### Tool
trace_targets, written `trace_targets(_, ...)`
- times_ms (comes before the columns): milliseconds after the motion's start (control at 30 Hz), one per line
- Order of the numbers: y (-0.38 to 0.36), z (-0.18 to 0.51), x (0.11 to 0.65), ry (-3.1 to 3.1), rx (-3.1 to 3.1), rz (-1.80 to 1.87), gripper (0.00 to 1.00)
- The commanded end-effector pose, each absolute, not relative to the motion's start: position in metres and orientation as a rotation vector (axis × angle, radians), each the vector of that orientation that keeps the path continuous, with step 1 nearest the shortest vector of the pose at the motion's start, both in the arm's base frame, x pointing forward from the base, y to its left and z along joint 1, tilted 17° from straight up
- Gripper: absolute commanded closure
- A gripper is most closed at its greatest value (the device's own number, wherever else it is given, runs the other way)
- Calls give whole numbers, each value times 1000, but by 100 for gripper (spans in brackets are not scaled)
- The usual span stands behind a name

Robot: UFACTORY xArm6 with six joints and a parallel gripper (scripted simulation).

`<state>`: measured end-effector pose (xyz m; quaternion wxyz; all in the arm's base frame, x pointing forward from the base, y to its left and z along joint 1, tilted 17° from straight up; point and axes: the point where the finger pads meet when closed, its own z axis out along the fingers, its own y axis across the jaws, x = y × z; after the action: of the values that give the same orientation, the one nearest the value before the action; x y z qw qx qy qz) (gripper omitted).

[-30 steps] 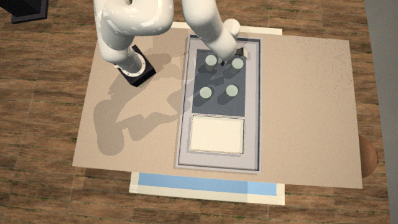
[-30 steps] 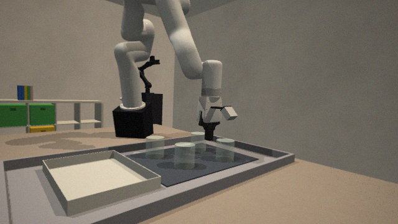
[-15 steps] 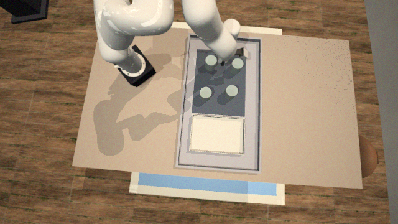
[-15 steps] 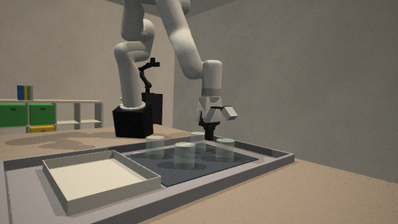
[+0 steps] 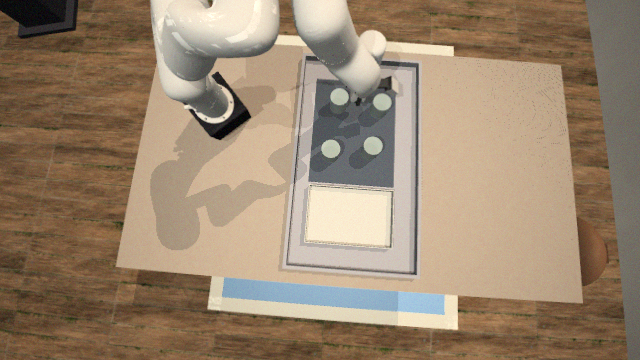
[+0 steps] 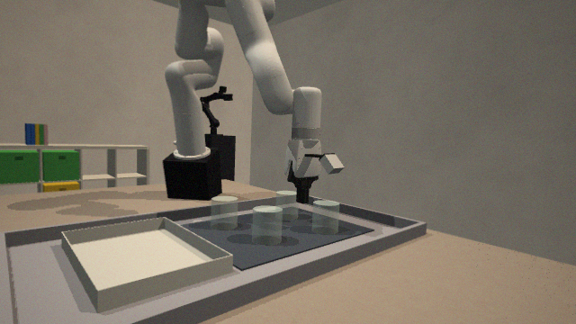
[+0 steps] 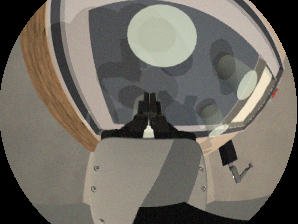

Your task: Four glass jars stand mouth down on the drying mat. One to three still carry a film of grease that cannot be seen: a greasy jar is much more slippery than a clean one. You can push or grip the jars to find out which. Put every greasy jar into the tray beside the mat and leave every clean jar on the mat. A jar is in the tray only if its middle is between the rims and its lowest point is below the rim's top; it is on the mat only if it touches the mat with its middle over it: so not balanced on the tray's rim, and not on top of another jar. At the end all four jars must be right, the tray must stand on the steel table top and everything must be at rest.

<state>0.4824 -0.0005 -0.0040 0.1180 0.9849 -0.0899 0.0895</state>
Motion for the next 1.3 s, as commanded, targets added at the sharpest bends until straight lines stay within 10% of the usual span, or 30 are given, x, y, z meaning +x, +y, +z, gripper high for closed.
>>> trace_targets(0, 0, -3, 484, -263, 2882, 267, 100)
trace_targets(567, 0, -3, 484, -263, 2882, 267, 100)
trace_targets(600, 0, -3, 484, -263, 2882, 267, 0)
trace_targets(1267, 2, 5, 483, -263, 2882, 267, 0)
